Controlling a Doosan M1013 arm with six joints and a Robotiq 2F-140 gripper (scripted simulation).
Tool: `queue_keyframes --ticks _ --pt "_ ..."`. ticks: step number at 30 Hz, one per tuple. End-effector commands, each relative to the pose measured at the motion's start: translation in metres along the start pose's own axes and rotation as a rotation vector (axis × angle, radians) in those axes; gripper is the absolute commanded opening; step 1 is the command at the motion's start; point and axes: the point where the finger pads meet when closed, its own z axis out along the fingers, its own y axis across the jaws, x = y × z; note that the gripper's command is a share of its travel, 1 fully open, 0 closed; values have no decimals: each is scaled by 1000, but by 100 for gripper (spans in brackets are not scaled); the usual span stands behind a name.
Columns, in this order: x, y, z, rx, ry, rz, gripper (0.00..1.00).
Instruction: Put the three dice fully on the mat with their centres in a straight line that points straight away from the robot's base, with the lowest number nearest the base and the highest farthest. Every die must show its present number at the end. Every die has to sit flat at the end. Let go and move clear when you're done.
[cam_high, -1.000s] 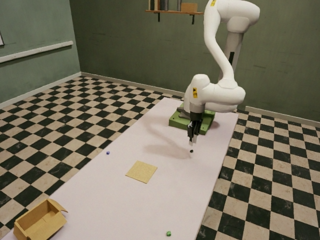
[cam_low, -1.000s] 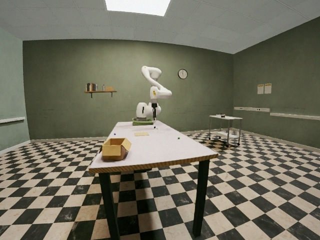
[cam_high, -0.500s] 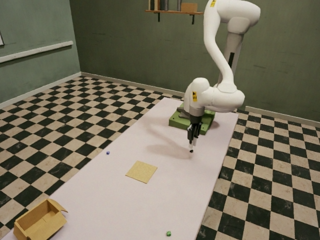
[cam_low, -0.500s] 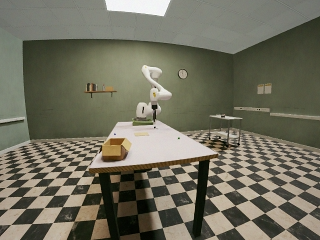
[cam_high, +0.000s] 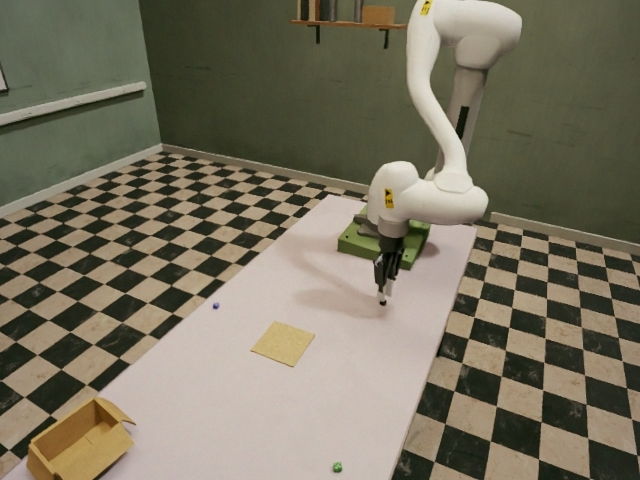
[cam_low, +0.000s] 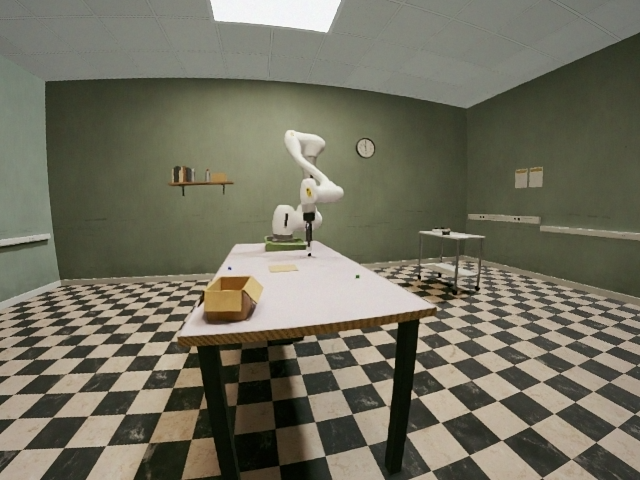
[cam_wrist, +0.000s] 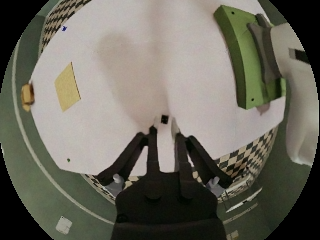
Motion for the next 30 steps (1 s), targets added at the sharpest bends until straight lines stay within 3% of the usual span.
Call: queue_keyframes --ticks 1,30 --pt "0 0 2 1 -1 0 27" --pt "0 0 5 1 -1 0 27"
